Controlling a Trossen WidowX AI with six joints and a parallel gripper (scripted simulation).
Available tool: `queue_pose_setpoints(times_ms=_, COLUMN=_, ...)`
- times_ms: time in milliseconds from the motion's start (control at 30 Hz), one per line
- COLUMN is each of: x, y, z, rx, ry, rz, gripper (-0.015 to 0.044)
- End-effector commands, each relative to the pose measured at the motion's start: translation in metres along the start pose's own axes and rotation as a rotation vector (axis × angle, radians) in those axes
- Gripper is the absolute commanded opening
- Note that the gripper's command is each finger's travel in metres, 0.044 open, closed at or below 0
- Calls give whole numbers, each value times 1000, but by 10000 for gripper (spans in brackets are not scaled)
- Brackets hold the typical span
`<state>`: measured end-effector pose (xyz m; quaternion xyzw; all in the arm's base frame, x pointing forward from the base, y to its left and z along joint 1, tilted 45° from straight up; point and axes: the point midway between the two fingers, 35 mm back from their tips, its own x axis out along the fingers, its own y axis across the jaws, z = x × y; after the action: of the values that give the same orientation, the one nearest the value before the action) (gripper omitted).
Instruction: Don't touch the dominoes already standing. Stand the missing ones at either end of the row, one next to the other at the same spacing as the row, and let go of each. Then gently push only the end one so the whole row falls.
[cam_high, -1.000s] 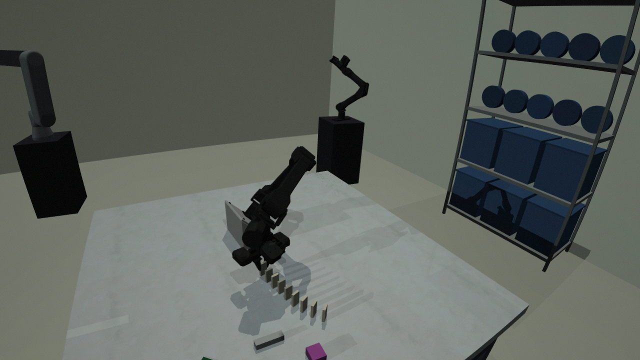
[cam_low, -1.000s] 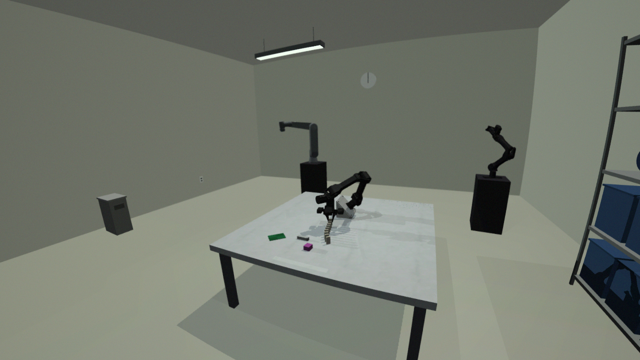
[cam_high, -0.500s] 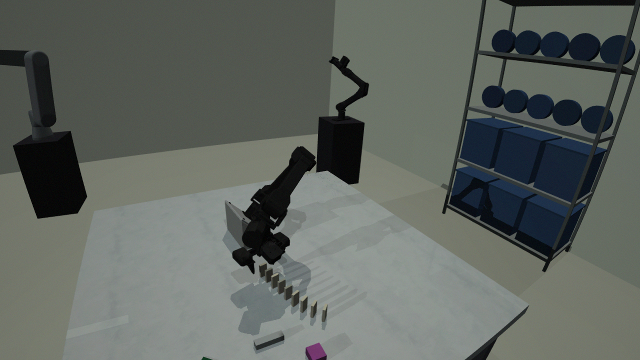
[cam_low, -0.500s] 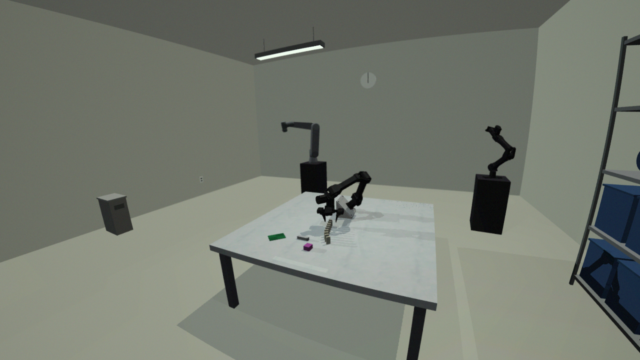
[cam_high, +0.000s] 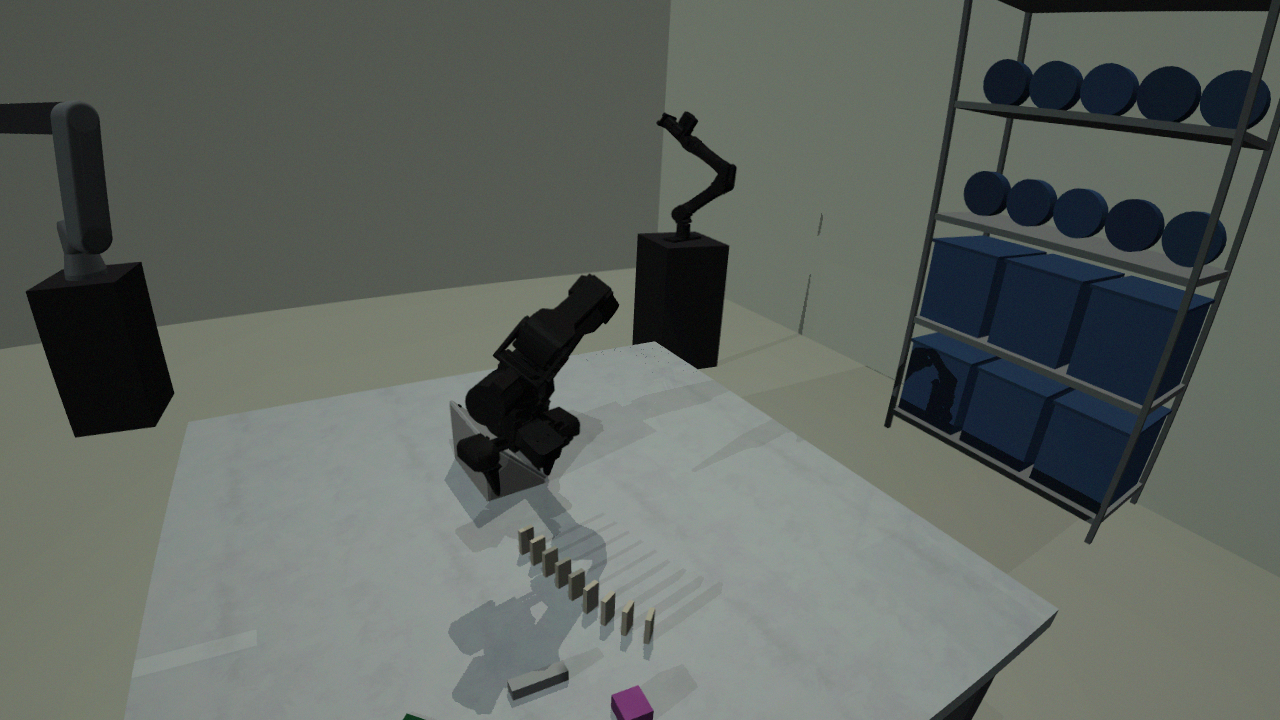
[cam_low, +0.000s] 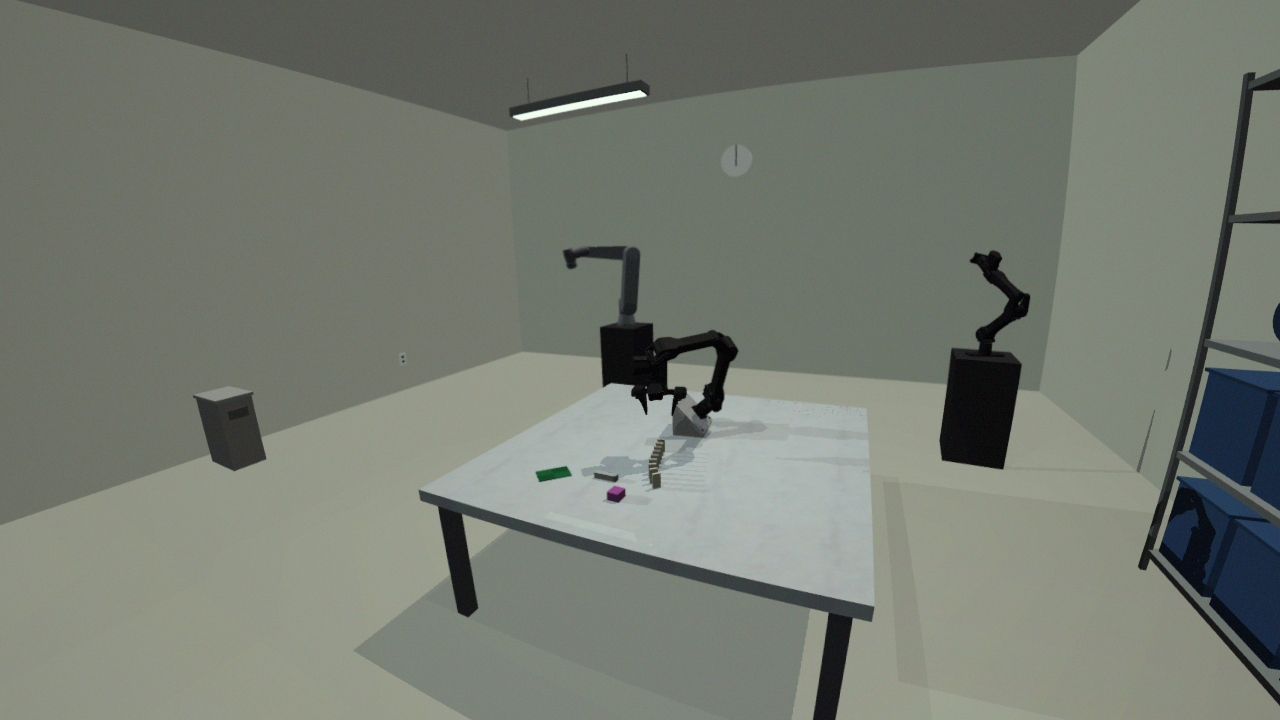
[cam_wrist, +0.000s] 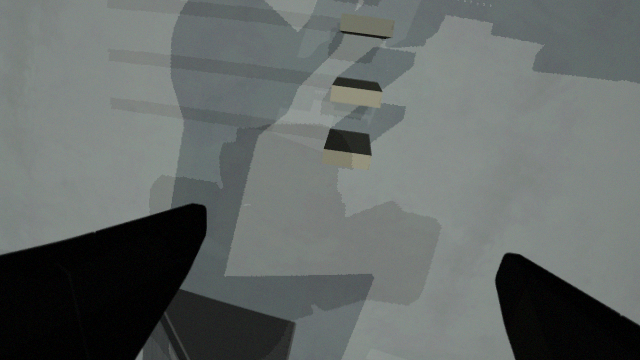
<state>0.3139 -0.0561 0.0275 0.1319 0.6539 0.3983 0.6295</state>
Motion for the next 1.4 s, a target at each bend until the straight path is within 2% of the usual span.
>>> queue_pose_setpoints(times_ms=0, x=-20, y=4, z=-4, rx=-7, ry=10, rz=4, gripper=440)
queue_pose_setpoints(times_ms=67, x=-20, y=4, z=-4, rx=-7, ry=10, rz=4, gripper=440)
queue_pose_setpoints(times_ms=133, x=-18, y=3, z=-5, rx=58, ry=10, rz=4, gripper=387)
queue_pose_setpoints(times_ms=633, x=40, y=3, z=-40, rx=1503, ry=13, rz=-1, gripper=0)
queue_pose_setpoints(times_ms=700, x=43, y=4, z=-42, rx=1568, ry=13, rz=-1, gripper=0)
queue_pose_setpoints(times_ms=1367, x=43, y=4, z=-42, rx=1568, ry=13, rz=-1, gripper=0)
